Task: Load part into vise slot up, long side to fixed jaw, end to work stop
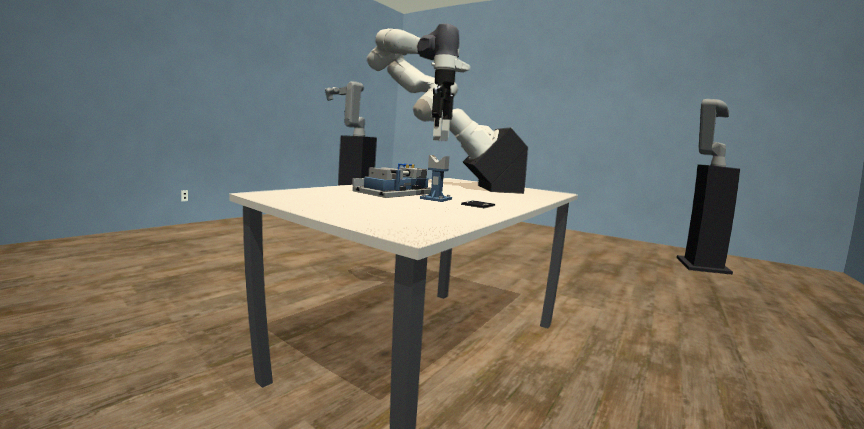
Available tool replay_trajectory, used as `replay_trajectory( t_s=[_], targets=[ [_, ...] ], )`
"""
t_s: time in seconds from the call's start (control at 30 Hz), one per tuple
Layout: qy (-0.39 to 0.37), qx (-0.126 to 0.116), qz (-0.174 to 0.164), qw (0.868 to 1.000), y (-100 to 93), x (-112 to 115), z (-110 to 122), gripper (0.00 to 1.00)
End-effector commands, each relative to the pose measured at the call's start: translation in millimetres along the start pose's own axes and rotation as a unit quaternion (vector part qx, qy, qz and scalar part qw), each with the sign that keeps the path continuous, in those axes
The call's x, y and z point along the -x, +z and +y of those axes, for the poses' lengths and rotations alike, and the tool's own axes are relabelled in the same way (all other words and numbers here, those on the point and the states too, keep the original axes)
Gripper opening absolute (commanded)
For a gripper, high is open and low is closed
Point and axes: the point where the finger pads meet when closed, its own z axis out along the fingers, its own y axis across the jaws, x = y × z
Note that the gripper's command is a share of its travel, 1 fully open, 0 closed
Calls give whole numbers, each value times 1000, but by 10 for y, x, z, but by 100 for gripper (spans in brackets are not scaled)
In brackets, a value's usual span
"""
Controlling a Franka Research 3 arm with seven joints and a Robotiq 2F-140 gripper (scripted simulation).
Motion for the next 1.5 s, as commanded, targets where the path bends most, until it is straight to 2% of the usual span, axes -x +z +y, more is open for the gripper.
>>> replay_trajectory(
  t_s=[0.0,1.47],
  targets=[
    [-6,2,-1,1000,-1,0,-1,0],
    [-6,1,-9,1000,-1,-7,0,0]
  ],
)
